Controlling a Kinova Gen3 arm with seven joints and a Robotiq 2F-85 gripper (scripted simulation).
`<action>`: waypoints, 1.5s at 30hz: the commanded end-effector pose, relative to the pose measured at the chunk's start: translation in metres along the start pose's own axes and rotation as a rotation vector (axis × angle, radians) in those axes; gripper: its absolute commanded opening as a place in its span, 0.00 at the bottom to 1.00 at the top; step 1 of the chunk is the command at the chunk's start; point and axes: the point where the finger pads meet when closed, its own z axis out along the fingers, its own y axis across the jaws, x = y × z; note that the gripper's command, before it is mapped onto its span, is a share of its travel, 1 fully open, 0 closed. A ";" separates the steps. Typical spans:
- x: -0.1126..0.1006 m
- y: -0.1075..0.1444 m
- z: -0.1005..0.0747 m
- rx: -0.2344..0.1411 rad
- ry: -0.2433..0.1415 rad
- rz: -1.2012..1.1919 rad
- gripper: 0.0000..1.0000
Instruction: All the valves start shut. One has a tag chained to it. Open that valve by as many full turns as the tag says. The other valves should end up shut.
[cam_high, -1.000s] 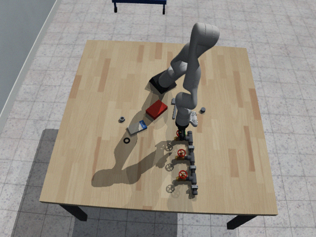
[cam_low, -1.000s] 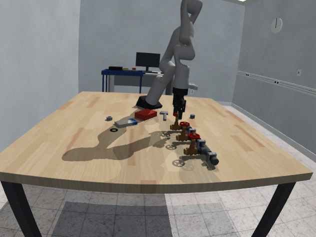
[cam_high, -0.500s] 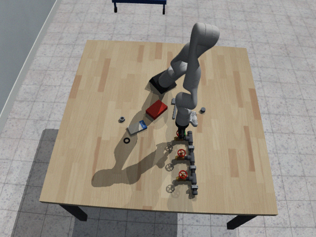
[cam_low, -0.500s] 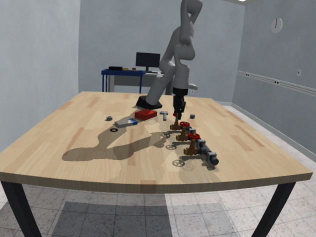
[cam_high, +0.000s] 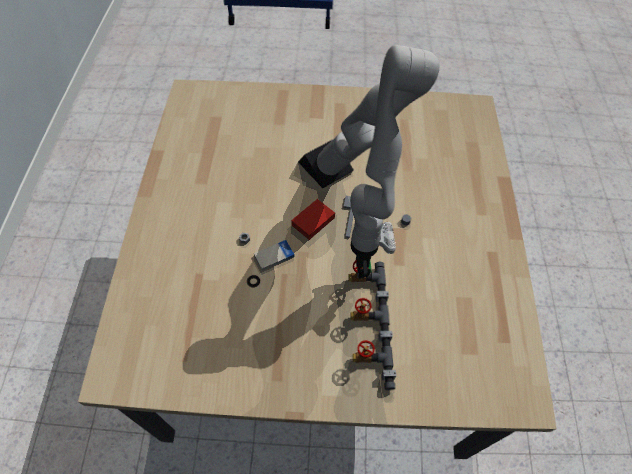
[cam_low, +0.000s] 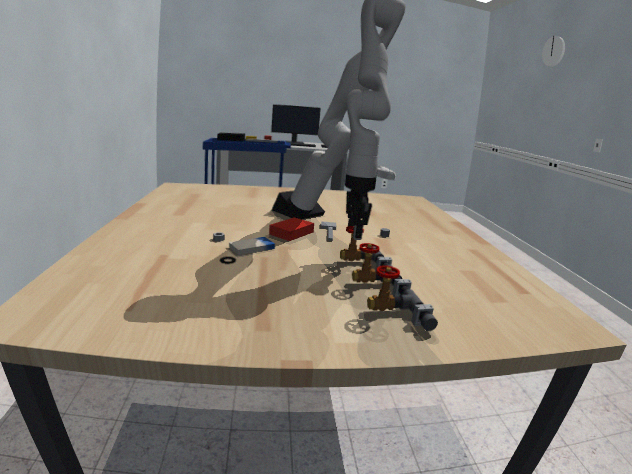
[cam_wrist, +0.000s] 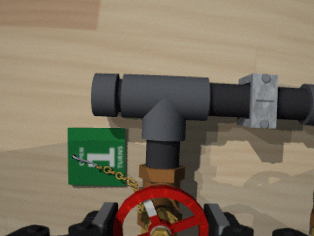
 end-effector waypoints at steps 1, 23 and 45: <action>0.000 0.000 0.000 -0.001 0.000 -0.015 0.52; 0.000 0.000 0.000 -0.001 0.000 -0.399 0.52; 0.000 0.000 0.000 0.000 0.000 -1.292 0.52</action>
